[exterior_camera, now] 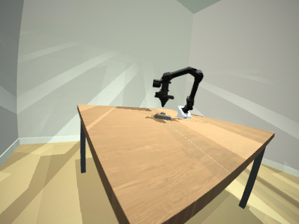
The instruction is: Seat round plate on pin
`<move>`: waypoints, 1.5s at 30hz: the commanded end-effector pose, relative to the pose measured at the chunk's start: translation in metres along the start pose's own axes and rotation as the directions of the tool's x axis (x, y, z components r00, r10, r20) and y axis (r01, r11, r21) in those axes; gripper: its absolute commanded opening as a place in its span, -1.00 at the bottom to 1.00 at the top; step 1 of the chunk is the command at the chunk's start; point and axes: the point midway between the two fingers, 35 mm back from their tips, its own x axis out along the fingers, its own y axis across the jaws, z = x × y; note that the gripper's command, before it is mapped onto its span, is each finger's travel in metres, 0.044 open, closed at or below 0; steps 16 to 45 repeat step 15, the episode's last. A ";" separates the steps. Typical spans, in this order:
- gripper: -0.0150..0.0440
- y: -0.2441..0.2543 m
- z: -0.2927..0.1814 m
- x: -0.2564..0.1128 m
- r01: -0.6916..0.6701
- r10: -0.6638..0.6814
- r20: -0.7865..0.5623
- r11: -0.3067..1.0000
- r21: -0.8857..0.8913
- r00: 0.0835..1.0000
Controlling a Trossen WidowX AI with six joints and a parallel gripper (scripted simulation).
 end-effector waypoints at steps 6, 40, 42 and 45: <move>-0.49 0.000 0.000 0.000 0.000 0.000 0.000 1.000 0.000 1.000; -0.49 0.000 0.000 0.000 0.000 0.000 0.000 1.000 0.000 1.000; -0.49 0.000 0.000 0.000 0.000 0.000 0.000 1.000 0.000 1.000; -0.49 0.000 0.000 0.000 0.000 0.000 0.000 1.000 0.000 1.000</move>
